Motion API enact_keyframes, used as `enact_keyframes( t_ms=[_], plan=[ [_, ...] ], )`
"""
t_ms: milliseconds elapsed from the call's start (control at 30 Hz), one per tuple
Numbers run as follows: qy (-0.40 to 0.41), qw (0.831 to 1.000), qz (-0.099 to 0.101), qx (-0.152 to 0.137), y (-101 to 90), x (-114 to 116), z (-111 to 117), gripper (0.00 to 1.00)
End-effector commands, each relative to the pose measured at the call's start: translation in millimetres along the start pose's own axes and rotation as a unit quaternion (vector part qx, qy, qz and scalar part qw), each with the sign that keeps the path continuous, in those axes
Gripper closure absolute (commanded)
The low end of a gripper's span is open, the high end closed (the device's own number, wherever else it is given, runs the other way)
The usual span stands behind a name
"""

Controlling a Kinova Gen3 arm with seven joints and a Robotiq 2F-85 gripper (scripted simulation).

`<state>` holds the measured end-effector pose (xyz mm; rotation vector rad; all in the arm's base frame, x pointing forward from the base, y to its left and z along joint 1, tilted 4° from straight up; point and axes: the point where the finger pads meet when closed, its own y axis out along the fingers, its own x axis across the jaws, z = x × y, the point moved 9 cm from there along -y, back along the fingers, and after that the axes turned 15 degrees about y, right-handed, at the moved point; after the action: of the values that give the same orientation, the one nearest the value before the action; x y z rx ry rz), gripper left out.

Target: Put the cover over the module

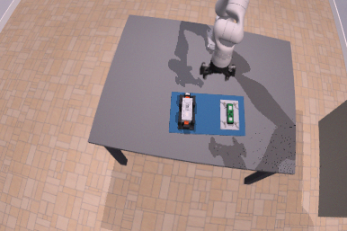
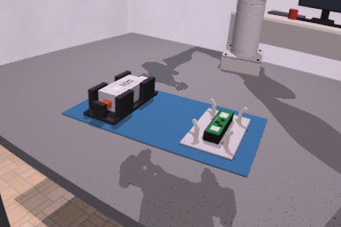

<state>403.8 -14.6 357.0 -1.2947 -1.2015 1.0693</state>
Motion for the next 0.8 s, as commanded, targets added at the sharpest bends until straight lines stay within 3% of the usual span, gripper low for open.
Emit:
enact_keyframes(
  t_ms=[0, 167, 433, 767],
  plan=[
    [0.008, 1.0, 0.005, 0.006, 15.5, -11.3, -4.8, 0.0],
    [0.008, 1.0, 0.005, 0.006, 39.8, -25.2, -15.6, 0.0],
    [0.007, 1.0, 0.003, 0.004, 42.5, -26.6, -17.6, 0.0],
    [0.008, 1.0, 0.005, 0.006, 86.3, -51.4, -37.2, 0.0]
  ],
)
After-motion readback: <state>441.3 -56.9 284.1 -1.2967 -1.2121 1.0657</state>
